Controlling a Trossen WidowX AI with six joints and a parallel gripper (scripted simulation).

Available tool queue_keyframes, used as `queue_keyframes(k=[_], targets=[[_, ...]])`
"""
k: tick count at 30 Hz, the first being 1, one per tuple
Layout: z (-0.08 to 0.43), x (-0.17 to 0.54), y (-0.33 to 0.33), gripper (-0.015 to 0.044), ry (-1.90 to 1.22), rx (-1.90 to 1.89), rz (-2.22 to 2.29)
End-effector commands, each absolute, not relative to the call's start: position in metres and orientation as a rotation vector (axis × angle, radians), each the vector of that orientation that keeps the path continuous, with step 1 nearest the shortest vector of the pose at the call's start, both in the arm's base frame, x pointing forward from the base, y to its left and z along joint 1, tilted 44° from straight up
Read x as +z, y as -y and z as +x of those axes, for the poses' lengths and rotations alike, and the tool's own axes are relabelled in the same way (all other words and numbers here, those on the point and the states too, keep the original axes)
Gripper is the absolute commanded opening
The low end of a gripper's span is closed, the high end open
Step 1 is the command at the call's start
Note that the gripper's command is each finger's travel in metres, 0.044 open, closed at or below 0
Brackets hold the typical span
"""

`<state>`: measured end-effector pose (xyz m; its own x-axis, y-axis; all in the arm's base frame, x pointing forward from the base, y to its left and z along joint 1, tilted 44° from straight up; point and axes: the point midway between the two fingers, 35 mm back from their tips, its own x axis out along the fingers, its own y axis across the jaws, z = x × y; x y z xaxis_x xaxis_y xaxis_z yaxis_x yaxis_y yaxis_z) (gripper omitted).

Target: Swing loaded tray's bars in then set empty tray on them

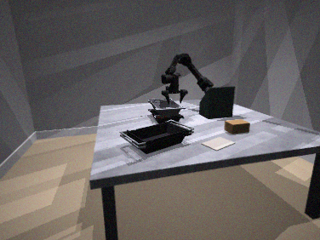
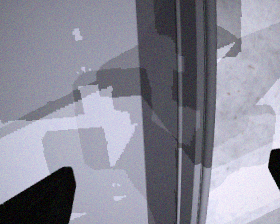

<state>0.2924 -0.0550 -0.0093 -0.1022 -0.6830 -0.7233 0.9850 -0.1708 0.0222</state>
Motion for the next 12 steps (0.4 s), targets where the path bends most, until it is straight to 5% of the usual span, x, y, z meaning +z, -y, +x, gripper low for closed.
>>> queue_keyframes(k=[1, 12], targets=[[0.297, 0.018, 0.029, 0.044, -0.567, -1.619, 0.729], [0.287, 0.039, 0.009, 0.044, -0.566, -1.621, 0.724]])
